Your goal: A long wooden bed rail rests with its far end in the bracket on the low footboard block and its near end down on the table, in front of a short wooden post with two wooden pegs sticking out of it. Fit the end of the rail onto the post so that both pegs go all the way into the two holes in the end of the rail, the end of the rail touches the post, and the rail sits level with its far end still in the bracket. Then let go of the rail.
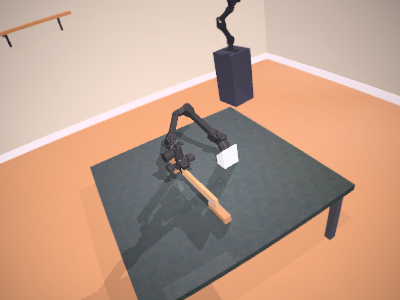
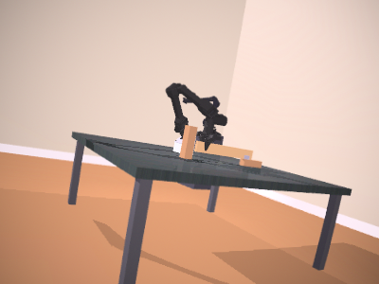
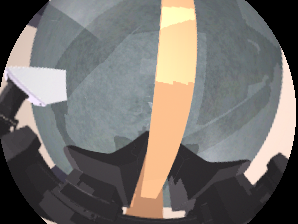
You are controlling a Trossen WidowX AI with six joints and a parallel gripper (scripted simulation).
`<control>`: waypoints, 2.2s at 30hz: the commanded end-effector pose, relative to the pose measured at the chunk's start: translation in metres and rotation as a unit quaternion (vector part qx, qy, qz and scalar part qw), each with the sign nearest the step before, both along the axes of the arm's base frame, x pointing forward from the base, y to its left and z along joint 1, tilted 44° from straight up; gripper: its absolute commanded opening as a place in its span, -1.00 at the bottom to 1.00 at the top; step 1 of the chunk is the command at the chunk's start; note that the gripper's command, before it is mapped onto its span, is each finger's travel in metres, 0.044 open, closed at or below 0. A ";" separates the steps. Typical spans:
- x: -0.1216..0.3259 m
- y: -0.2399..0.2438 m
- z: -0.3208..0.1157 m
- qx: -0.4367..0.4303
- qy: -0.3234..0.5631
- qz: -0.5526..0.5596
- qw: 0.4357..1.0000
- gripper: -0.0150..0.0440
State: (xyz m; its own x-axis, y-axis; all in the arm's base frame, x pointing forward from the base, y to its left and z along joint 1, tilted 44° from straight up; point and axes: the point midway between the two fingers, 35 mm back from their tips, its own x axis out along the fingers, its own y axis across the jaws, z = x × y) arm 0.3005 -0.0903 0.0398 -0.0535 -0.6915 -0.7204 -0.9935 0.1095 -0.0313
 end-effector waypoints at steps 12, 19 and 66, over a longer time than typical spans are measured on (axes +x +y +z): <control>0.000 -0.004 0.006 0.000 -0.002 0.002 1.000 -0.49; 0.000 -0.005 0.008 0.000 -0.002 0.002 1.000 -0.49; -0.002 -0.016 0.018 -0.001 -0.002 0.002 1.000 -0.49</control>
